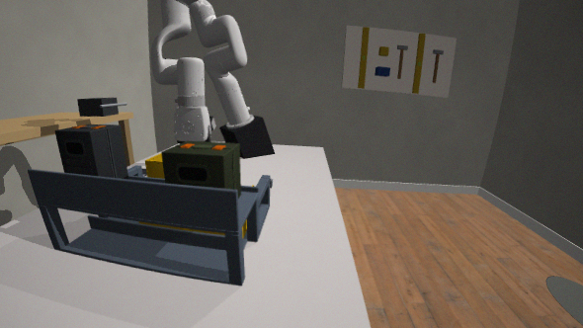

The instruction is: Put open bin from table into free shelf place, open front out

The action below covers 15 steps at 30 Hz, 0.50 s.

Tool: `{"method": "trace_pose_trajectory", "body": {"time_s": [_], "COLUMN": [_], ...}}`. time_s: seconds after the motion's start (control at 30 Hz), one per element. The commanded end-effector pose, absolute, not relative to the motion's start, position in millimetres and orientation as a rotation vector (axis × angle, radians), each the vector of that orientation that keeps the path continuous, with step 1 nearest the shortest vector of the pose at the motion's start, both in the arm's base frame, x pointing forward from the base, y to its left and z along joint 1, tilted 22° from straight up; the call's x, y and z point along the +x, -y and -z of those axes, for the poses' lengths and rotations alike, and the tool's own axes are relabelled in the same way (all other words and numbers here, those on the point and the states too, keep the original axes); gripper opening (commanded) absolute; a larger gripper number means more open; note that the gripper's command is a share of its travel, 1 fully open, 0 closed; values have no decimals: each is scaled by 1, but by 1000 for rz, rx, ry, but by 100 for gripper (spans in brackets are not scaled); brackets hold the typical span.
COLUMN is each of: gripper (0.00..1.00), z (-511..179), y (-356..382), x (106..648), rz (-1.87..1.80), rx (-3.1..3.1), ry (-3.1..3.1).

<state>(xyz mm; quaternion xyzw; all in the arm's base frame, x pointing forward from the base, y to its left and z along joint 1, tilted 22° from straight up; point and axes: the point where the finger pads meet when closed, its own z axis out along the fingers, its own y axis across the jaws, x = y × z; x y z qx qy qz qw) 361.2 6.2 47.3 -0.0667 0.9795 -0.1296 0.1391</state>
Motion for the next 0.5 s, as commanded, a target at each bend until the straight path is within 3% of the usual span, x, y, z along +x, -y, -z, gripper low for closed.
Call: {"method": "trace_pose_trajectory", "body": {"time_s": [0.0,0.47], "gripper": [0,0], "z": [-48,-48], "y": [-7,-6], "x": [362,360], "rz": [374,374], "rx": [-193,-193], "ry": [-2828,-2828]}}
